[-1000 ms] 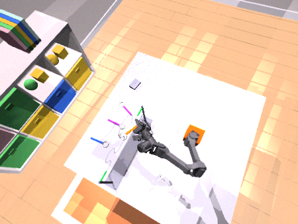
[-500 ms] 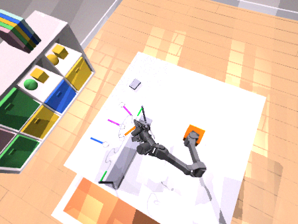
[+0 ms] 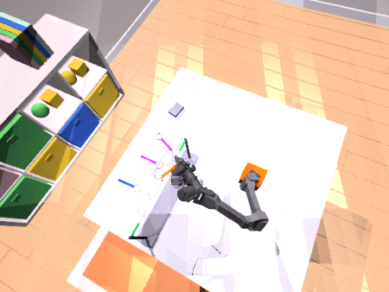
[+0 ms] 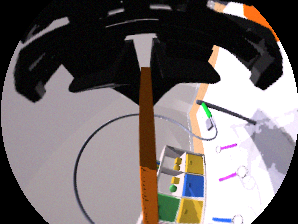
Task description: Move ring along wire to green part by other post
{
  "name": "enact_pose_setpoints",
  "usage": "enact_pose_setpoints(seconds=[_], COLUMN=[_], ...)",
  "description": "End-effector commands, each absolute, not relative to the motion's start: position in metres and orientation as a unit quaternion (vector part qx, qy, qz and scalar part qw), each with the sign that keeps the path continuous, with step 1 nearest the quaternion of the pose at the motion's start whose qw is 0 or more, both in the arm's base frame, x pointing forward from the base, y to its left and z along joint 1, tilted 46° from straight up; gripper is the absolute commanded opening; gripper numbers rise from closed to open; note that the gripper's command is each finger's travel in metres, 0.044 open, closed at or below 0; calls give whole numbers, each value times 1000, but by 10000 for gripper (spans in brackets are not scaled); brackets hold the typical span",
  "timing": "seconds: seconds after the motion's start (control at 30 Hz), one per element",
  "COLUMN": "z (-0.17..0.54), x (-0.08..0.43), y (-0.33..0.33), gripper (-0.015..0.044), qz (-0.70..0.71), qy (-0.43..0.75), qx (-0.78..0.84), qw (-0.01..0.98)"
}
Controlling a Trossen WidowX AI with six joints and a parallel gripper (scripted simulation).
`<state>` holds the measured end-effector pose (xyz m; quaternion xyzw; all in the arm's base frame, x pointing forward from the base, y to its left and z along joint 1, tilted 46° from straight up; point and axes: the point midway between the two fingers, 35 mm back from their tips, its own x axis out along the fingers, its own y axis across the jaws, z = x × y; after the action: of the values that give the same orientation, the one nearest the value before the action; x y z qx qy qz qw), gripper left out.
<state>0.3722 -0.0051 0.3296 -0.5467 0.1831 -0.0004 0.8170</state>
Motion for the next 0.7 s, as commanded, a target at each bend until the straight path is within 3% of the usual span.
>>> enact_pose_setpoints(seconds=[0.0, 0.67], z=[329, 321], x=[373, 372], y=[-4, 1], gripper=[-150, -150], qz=[7, 43], qy=[187, 207], qx=[-524, -419], qw=[831, 883])
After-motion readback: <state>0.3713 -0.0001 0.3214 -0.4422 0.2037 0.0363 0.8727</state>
